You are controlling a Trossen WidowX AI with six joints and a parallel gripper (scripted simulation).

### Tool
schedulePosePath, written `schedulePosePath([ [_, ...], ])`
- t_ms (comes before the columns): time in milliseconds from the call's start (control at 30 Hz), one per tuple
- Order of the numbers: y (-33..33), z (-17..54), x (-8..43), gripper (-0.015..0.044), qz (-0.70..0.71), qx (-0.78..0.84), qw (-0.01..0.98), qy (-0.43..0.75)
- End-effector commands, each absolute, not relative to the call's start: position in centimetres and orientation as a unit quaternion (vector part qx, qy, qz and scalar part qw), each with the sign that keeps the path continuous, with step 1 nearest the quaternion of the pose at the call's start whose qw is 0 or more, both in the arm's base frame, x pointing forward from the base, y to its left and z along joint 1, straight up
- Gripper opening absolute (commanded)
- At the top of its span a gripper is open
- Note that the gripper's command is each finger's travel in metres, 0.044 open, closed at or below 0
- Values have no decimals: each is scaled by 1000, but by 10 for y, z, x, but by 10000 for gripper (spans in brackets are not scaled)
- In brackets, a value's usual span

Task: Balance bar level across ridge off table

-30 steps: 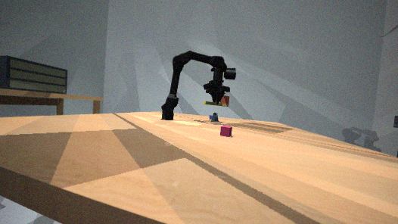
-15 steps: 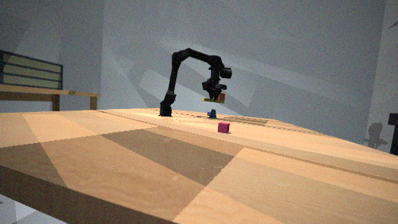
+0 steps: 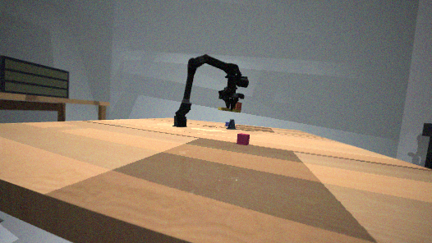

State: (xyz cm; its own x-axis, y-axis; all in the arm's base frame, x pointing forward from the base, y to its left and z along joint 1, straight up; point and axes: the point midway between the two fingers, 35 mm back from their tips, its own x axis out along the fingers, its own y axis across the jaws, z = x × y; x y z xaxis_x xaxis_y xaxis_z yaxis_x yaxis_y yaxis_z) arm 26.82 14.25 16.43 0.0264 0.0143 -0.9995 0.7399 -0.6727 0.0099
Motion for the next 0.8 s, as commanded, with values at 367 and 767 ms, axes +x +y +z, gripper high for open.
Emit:
schedulePosePath([
  [367, 146, 143, 269, 0, -636, 657, 285, 287],
  [767, 145, 124, 269, 0, -636, 657, 286, 287],
])
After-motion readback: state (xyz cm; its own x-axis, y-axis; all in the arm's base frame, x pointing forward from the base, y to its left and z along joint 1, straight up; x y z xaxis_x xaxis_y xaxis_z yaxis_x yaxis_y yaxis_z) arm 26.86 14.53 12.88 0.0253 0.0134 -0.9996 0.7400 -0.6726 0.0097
